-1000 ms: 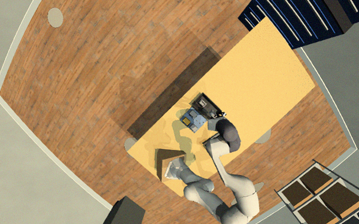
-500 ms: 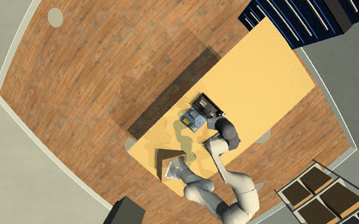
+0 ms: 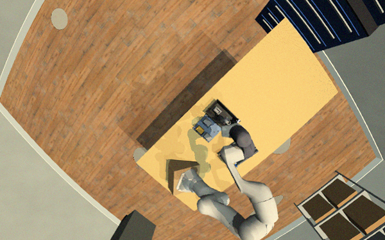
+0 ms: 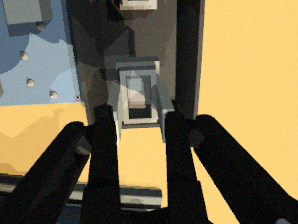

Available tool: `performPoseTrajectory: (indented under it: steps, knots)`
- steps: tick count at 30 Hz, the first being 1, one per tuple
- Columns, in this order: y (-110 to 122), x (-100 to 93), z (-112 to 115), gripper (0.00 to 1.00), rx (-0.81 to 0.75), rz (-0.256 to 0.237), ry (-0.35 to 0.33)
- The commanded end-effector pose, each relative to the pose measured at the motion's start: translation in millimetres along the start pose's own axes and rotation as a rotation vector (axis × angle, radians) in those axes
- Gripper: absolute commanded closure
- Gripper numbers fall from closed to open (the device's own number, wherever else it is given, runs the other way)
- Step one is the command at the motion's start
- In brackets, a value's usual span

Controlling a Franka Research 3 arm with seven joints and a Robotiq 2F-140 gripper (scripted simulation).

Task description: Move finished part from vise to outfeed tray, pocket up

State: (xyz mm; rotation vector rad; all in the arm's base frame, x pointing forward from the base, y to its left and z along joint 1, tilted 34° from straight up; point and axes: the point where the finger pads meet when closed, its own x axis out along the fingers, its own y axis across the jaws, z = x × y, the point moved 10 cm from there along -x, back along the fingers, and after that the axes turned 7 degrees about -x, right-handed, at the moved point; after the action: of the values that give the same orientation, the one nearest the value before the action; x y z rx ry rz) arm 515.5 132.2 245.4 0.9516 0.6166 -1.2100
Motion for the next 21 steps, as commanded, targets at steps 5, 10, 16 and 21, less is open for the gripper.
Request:
performPoseTrajectory:
  steps: [5,10,16,21]
  knots:
    - [1.7,14.2,-1.0,1.00,0.011,0.010,0.007]
    - [1.7,19.3,-0.9,1.00,0.011,0.010,0.007]
    - [1.6,28.2,-0.9,1.00,0.011,0.010,0.007]
    - [1.6,33.9,-0.9,1.00,0.011,0.010,0.007]
